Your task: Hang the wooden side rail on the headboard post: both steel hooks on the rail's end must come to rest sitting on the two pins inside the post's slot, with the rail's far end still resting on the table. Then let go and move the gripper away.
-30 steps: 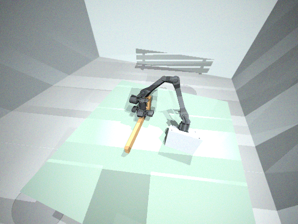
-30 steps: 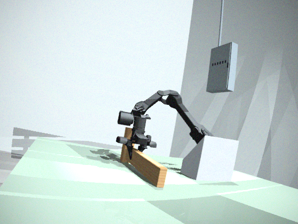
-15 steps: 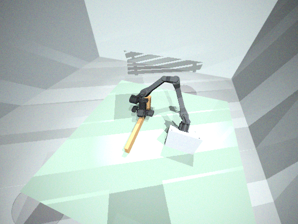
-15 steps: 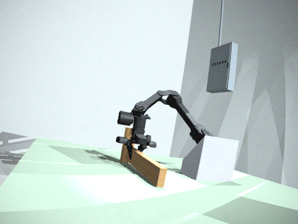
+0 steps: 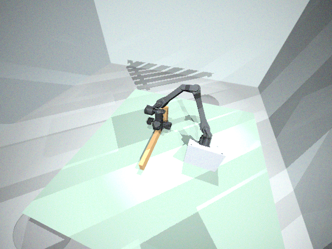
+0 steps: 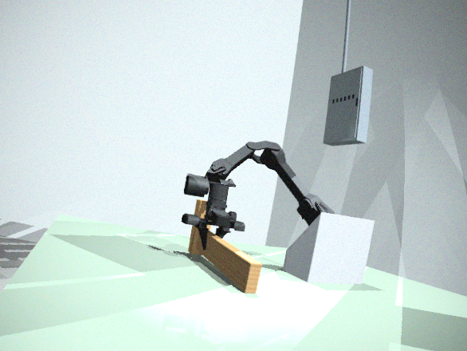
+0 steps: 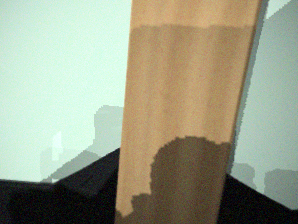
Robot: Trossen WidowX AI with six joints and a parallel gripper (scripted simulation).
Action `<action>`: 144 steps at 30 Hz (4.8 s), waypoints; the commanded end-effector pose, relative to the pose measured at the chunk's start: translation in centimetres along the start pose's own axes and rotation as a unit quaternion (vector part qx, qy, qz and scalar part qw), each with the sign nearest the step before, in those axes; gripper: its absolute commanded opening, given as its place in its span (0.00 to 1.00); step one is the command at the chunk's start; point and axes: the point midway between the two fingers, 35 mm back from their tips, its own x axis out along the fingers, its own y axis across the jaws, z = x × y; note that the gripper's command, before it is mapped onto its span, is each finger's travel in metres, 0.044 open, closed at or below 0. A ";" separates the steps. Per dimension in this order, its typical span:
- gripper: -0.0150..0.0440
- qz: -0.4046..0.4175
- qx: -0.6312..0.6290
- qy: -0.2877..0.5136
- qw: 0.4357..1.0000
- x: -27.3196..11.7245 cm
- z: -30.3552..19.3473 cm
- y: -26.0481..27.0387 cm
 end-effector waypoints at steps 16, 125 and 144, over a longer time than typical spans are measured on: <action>0.25 -0.006 -0.002 0.000 1.000 -0.4 -0.2 -0.2; 1.00 -0.006 -0.002 0.000 1.000 -3.0 0.0 0.0; 1.00 -0.005 -0.007 0.000 1.000 -2.9 2.6 0.0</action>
